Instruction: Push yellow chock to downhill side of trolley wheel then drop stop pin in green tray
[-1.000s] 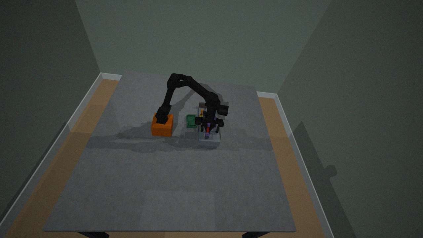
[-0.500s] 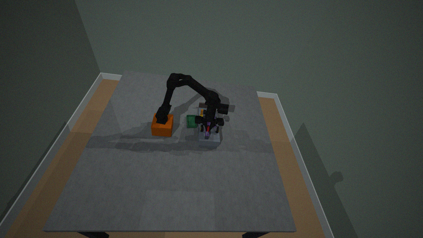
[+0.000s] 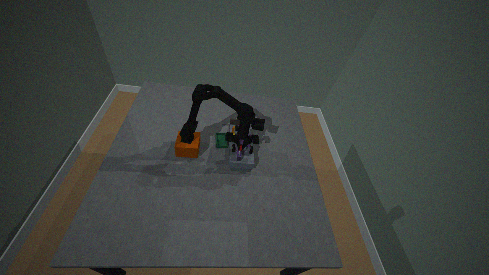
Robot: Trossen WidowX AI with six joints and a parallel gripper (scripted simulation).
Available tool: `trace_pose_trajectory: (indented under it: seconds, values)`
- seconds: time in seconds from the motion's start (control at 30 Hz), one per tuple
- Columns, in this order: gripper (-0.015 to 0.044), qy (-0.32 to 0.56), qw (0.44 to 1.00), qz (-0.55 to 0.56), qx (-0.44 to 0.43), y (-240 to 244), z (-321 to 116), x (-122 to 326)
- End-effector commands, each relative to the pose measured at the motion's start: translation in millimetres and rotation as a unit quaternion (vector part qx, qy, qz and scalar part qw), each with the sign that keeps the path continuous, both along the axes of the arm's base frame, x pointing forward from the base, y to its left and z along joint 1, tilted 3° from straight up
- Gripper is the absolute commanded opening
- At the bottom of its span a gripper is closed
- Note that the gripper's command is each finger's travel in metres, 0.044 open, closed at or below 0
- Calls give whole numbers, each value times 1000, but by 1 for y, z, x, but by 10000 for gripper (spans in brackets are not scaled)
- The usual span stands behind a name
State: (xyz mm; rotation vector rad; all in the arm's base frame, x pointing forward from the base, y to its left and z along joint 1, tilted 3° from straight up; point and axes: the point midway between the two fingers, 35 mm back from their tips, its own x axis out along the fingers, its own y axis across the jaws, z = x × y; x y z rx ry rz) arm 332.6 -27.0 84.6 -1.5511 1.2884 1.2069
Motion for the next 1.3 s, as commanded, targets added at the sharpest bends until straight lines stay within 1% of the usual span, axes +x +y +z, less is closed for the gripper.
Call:
trace_pose_trajectory:
  seconds: [0.0, 0.77, 1.27]
  values:
    - [0, -4, 1000, -2, -3, 0, 5, 0]
    - [0, -4, 1000, -2, -3, -1, 21, 2]
    - [0, -4, 1000, -2, -4, -25, 24, 7]
